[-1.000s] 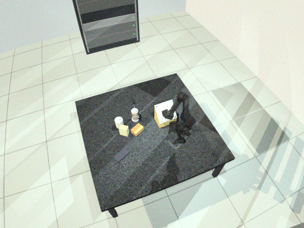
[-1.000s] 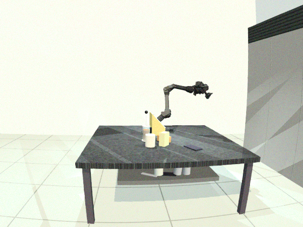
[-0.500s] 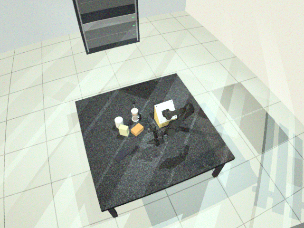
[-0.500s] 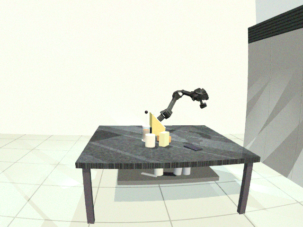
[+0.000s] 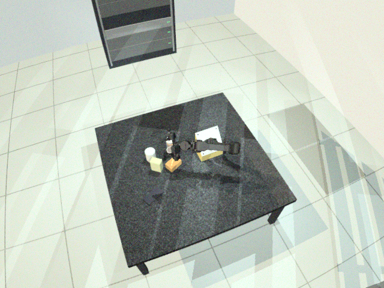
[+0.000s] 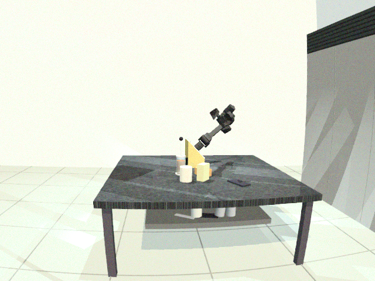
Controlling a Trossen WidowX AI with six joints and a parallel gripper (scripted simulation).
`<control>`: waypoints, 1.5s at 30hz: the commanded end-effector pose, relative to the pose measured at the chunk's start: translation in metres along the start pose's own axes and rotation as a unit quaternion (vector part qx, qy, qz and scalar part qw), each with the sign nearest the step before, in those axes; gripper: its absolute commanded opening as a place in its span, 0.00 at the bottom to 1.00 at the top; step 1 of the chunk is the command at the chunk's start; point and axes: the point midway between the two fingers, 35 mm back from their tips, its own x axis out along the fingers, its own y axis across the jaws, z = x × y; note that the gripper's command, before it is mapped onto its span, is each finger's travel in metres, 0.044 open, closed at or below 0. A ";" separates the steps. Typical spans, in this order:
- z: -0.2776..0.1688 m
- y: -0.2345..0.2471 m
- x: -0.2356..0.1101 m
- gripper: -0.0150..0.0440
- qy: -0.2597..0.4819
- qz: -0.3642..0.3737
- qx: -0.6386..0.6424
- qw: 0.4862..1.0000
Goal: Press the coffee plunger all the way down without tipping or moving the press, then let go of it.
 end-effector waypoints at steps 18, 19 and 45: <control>-0.233 -0.122 -0.016 1.00 0.116 0.039 0.470 0.874; -0.236 -0.118 -0.014 1.00 0.116 0.039 0.470 0.874; -0.266 -0.074 0.020 1.00 0.115 0.040 0.469 0.875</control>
